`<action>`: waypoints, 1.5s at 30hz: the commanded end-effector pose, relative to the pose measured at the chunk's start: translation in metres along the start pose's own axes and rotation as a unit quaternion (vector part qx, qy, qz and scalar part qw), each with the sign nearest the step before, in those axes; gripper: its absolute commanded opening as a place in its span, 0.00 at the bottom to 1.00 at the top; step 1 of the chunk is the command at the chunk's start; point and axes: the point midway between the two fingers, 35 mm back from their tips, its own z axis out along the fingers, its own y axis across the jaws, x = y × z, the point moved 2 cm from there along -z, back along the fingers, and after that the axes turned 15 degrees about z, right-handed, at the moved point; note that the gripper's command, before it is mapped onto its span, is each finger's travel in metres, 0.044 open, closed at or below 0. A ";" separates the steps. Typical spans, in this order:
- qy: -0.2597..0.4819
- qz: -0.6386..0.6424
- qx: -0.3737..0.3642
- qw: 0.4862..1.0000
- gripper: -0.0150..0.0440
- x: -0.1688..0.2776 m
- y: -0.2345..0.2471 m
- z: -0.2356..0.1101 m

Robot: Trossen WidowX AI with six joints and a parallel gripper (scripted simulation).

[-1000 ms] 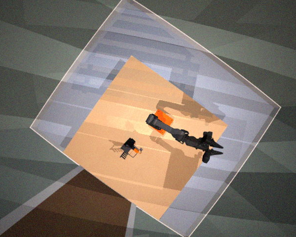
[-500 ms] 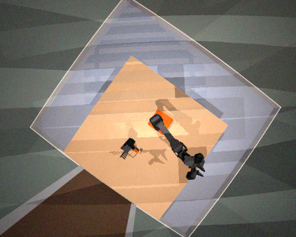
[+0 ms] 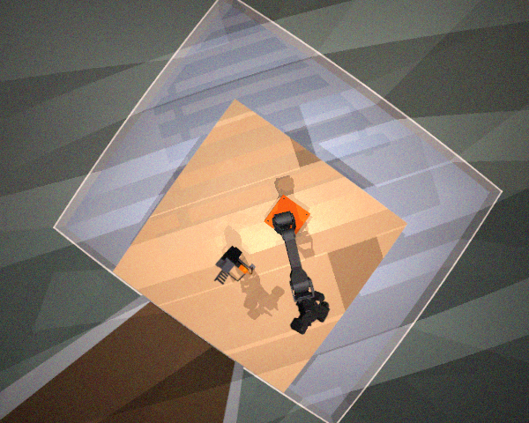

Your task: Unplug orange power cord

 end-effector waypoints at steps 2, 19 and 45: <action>0.105 0.007 0.012 0.994 0.53 0.061 -0.030 0.013; 0.467 0.076 -0.134 0.871 0.53 0.310 -0.077 -0.051; 0.486 0.088 -0.159 0.855 0.53 0.342 -0.081 -0.083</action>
